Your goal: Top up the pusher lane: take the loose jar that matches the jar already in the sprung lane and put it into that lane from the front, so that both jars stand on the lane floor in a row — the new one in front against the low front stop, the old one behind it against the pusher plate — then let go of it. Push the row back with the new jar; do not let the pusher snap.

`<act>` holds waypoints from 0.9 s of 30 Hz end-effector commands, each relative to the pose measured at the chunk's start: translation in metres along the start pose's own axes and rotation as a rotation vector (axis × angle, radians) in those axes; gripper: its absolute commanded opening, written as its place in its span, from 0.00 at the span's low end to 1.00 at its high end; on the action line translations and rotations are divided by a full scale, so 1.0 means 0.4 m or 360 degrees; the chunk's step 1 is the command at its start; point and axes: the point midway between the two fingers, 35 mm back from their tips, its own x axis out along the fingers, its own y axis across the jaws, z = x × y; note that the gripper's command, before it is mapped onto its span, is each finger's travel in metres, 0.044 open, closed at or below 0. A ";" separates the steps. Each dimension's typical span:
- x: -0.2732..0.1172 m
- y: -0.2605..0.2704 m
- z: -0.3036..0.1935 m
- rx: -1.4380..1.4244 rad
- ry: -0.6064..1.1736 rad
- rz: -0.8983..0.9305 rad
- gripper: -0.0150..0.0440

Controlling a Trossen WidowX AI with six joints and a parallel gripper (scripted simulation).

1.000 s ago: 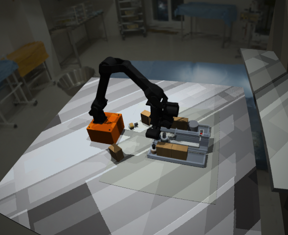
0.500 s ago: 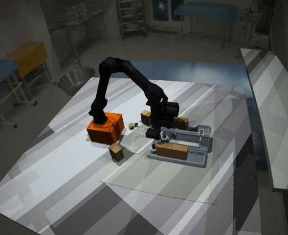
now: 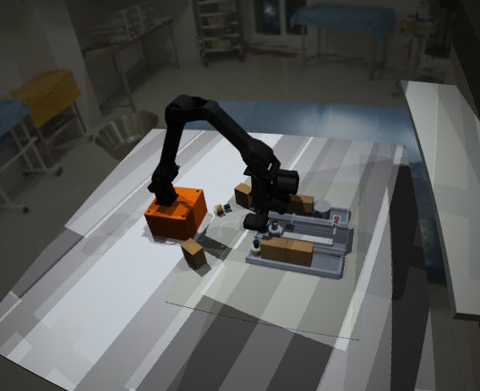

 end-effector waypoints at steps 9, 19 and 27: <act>-0.012 0.001 0.029 0.0007 -0.0056 0.0004 0.25; -0.012 0.001 0.032 0.0007 -0.0056 0.0004 0.25; -0.012 0.001 0.035 0.0007 -0.0056 0.0004 0.25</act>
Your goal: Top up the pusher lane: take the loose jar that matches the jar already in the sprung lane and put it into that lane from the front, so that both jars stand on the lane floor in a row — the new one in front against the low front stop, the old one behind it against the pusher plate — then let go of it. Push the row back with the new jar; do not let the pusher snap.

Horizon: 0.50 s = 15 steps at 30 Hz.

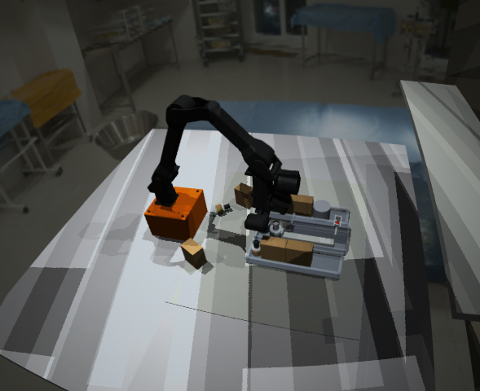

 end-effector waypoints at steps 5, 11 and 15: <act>-0.012 0.001 0.027 0.0007 -0.0054 0.0004 0.25; -0.012 0.001 0.029 0.0007 -0.0054 0.0004 0.25; -0.012 0.001 0.030 0.0007 -0.0054 0.0004 0.25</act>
